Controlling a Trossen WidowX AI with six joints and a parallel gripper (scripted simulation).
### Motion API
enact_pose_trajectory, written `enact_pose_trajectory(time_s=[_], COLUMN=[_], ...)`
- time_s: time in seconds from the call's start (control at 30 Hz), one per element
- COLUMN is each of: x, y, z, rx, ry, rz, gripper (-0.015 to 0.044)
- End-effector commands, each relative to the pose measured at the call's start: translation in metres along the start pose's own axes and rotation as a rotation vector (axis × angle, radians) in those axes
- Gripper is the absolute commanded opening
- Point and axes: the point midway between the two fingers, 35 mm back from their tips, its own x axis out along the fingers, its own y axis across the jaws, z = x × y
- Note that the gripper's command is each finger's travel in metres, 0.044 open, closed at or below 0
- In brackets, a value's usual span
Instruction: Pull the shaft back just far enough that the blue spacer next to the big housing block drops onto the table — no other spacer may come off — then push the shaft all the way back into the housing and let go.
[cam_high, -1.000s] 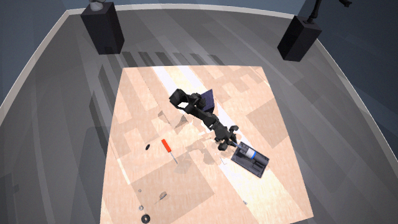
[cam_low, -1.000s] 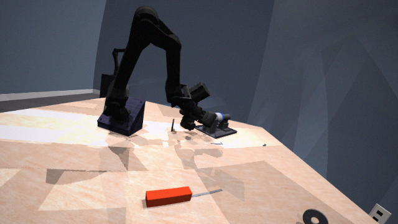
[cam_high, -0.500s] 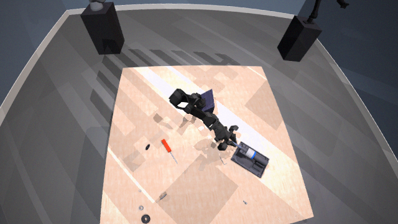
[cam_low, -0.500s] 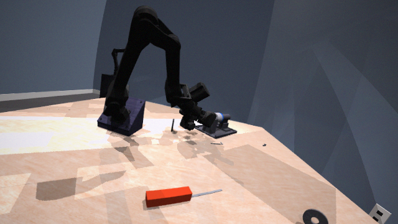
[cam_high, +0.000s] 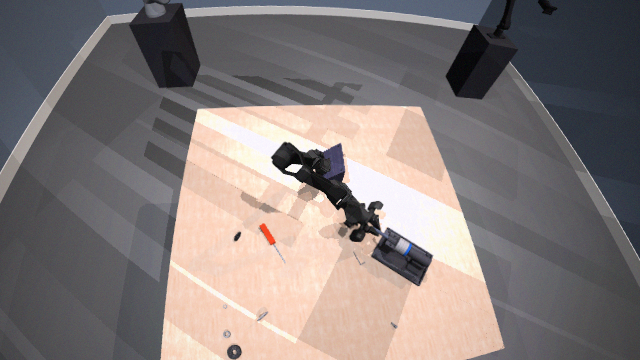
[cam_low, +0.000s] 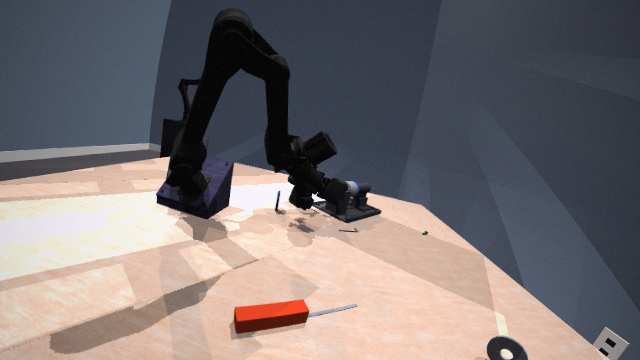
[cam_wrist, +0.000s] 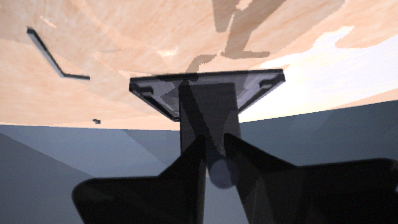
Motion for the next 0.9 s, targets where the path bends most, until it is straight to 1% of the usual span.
enact_pose_trajectory(time_s=[0.0, 0.87], x=[-0.0008, -0.0031], y=[-0.0004, -0.0004], z=[0.001, 0.0024], rx=[-0.003, -0.003], ry=[-0.001, -0.002], rz=[-0.001, -0.001], gripper=[0.0, 0.0])
